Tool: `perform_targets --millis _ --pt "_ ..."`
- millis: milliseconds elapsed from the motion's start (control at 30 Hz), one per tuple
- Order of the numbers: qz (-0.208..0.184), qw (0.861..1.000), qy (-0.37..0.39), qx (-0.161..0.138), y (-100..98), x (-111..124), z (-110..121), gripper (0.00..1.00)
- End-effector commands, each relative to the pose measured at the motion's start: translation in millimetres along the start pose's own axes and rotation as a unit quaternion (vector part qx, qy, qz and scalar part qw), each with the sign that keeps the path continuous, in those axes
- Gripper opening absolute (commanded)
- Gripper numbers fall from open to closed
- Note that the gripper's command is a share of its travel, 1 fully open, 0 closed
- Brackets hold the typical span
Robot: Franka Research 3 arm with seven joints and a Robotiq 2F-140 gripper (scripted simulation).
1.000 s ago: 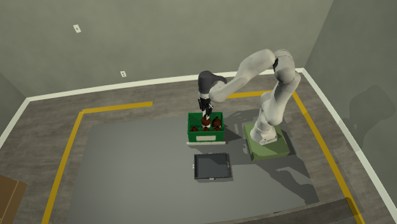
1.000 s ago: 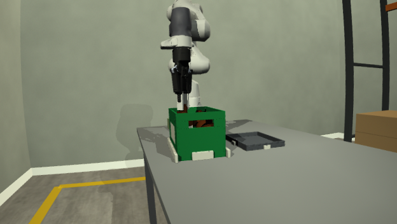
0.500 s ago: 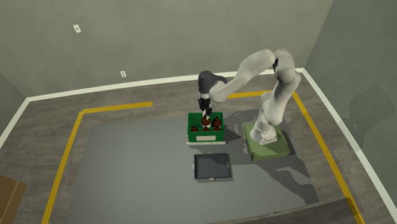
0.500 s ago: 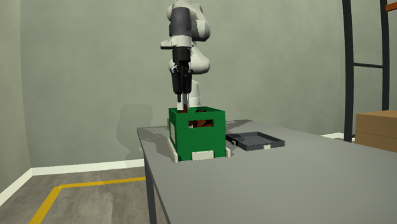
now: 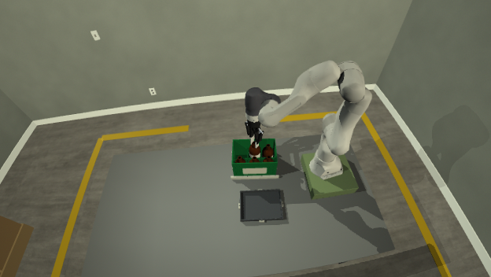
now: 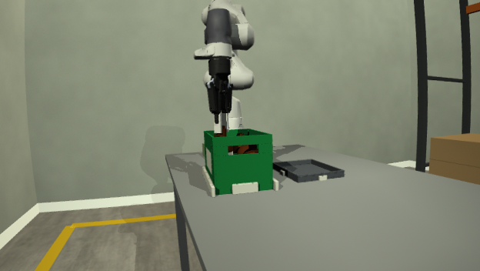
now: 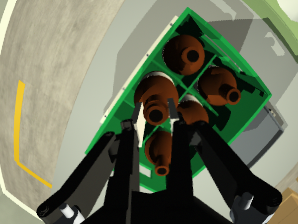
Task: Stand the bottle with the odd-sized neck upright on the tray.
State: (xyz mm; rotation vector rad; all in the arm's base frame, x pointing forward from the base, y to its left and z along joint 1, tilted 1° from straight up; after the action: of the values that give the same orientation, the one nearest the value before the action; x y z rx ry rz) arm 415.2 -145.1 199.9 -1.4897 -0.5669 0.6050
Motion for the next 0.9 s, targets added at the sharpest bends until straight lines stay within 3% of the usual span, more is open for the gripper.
perform_targets --millis 0,867 --pt "-0.001 1.0 0.001 -0.002 -3.6 0 -2 0.1" --pt "-0.001 1.0 0.001 -0.002 -25.9 0 -3 0.1"
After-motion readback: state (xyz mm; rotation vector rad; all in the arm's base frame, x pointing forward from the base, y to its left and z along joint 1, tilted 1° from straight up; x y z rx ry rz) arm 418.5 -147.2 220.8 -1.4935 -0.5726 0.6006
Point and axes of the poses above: the point where the finger pads meet when closed, its own y axis out along the fingers, its own z axis across the jaws, x = y × z, the point moved 7 cm from there along -y, back along the fingers, and after that the axes turned 2 degrees about -y, right-handed, at the moved point
